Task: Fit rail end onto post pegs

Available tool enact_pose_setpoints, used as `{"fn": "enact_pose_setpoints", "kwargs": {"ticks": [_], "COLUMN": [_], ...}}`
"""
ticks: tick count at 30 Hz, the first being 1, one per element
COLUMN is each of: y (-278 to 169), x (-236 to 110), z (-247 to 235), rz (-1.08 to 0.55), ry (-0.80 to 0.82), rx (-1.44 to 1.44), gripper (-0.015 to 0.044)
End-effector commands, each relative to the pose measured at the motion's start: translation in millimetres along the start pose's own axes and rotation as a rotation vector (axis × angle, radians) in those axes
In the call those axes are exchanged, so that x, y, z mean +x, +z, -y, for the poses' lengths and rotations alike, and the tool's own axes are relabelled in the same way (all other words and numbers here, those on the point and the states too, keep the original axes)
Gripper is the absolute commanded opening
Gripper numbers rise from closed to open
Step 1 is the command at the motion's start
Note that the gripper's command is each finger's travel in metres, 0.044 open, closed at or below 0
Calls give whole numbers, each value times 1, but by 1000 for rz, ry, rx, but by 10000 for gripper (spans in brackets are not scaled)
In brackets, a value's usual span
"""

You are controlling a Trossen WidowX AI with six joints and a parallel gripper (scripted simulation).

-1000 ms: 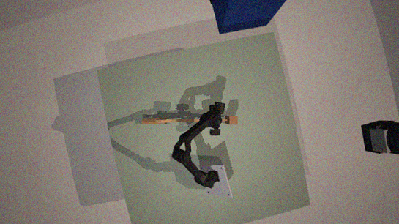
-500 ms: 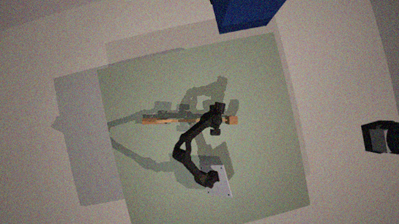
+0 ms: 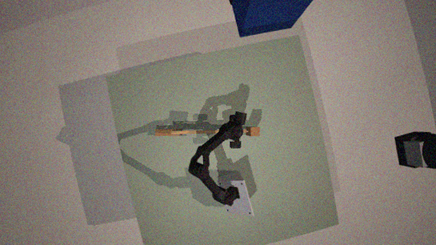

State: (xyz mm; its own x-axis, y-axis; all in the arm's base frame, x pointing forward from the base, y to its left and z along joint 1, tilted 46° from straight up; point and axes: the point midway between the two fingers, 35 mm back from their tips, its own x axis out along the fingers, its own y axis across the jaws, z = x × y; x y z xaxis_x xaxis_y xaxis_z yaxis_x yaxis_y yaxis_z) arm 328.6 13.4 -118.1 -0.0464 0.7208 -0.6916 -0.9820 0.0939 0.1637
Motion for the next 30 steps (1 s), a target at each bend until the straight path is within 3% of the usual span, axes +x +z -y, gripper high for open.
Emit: {"fn": "enact_pose_setpoints", "kwargs": {"ticks": [1, 30], "y": [-5, -8], "x": [-4, -5], "z": [-1, -1], "rz": [-6, -6], "ry": [-7, -7], "rx": [1, 1], "gripper": [0, 0]}}
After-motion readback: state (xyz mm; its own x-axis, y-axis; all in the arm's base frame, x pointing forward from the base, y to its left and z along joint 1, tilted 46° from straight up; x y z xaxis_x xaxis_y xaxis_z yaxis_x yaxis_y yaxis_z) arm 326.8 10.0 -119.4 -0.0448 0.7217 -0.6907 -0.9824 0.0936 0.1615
